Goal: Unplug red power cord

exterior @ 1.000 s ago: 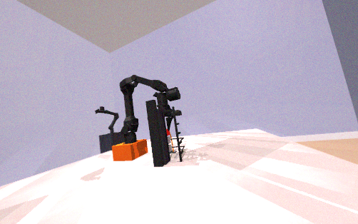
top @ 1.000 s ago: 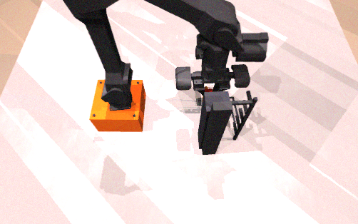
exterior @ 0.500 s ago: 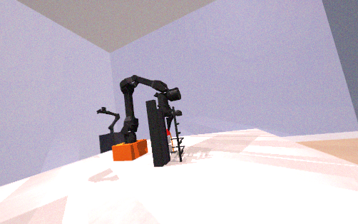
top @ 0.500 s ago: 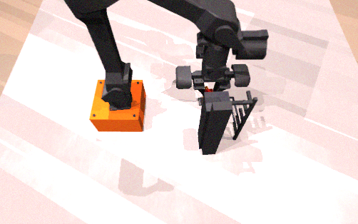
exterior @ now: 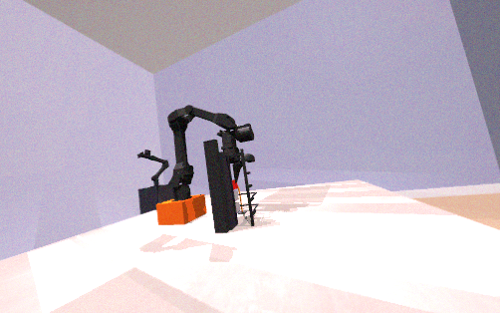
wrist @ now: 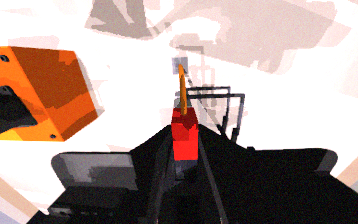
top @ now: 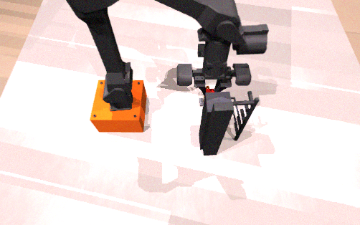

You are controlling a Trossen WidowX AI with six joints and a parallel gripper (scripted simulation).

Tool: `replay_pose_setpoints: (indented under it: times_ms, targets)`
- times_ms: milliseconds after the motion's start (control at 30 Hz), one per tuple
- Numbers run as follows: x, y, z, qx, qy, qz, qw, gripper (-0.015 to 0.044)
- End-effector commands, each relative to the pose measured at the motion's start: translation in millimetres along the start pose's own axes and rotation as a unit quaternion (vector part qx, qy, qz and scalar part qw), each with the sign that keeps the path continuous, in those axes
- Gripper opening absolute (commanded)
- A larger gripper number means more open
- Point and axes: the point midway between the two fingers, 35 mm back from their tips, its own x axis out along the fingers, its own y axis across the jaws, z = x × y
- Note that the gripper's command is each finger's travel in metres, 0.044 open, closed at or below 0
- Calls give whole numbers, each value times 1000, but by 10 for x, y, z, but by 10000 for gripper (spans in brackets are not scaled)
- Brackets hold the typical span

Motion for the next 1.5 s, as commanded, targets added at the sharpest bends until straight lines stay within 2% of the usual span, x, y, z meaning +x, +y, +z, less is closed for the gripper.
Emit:
replay_pose_setpoints:
  times_ms: [0, 500, 933, 1067, 1233, 1467]
  targets:
    - [-34, 12, 358, -23, -48, -1, 999, 0]
    - [-53, 68, 596, -23, -49, -1, 999, 0]
    - [-37, 59, 482, -23, -49, -1, 999, 341]
    - [-92, 52, 658, -23, -50, -1, 998, 440]
    - [-214, 85, 1054, -23, -52, -1, 998, 440]
    - [-219, 88, 1071, -23, -52, -1, 998, 440]
